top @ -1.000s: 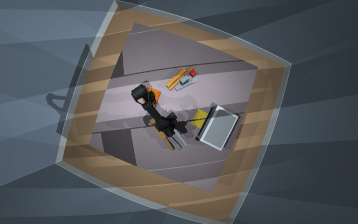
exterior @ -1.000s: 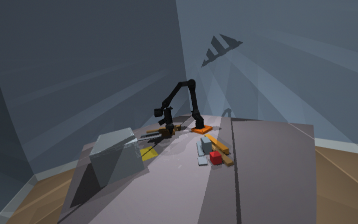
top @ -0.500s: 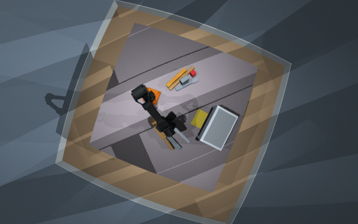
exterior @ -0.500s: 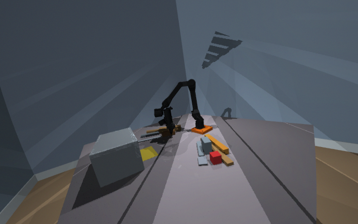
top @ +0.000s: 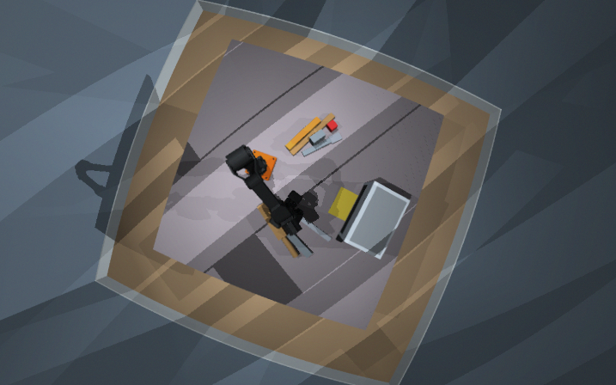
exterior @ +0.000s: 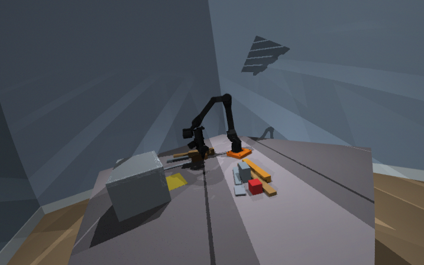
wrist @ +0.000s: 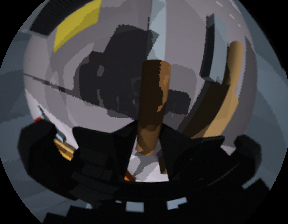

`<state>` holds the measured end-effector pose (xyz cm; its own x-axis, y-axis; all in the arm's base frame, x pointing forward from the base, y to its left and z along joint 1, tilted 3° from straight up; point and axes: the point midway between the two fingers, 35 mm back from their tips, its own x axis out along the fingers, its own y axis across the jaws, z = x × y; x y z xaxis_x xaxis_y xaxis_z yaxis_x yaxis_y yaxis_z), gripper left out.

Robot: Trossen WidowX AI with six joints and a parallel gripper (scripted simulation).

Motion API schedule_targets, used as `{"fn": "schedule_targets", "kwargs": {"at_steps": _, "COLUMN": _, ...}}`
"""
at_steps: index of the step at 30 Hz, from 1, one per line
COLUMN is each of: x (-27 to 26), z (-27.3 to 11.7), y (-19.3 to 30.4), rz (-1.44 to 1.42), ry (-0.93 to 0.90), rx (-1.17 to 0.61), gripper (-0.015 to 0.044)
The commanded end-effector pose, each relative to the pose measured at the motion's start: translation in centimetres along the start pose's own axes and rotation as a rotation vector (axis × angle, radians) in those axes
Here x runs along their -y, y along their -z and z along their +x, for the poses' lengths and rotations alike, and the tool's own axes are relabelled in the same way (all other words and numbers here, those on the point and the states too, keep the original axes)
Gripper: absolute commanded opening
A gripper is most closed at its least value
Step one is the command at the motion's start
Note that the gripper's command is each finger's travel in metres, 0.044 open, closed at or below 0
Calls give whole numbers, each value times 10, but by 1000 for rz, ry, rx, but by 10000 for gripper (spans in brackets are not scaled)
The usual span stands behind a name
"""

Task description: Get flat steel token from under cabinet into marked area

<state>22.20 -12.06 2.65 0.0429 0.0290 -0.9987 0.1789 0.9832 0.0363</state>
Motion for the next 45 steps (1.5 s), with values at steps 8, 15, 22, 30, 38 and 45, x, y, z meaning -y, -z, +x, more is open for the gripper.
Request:
{"fn": "schedule_targets", "kwargs": {"at_steps": 8, "x": 0, "z": 0, "y": 0, "rz": -93, "ry": 0, "rx": 2, "gripper": 0}}
{"fn": "schedule_targets", "kwargs": {"at_steps": 15, "x": 0, "z": 0, "y": 0, "rz": -147, "ry": 0, "rx": 2, "gripper": 0}}
{"fn": "schedule_targets", "kwargs": {"at_steps": 22, "x": 1, "z": 0, "y": 0, "rz": -201, "ry": 0, "rx": 2, "gripper": 0}}
{"fn": "schedule_targets", "kwargs": {"at_steps": 30, "x": 1, "z": 0, "y": 0, "rz": -263, "ry": 0, "rx": 2, "gripper": 0}}
{"fn": "schedule_targets", "kwargs": {"at_steps": 38, "x": 1, "z": 0, "y": 0, "rz": -257, "ry": 0, "rx": 0, "gripper": 131}}
{"fn": "schedule_targets", "kwargs": {"at_steps": 45, "x": 1, "z": 0, "y": 0, "rz": -260, "ry": 0, "rx": 0, "gripper": 200}}
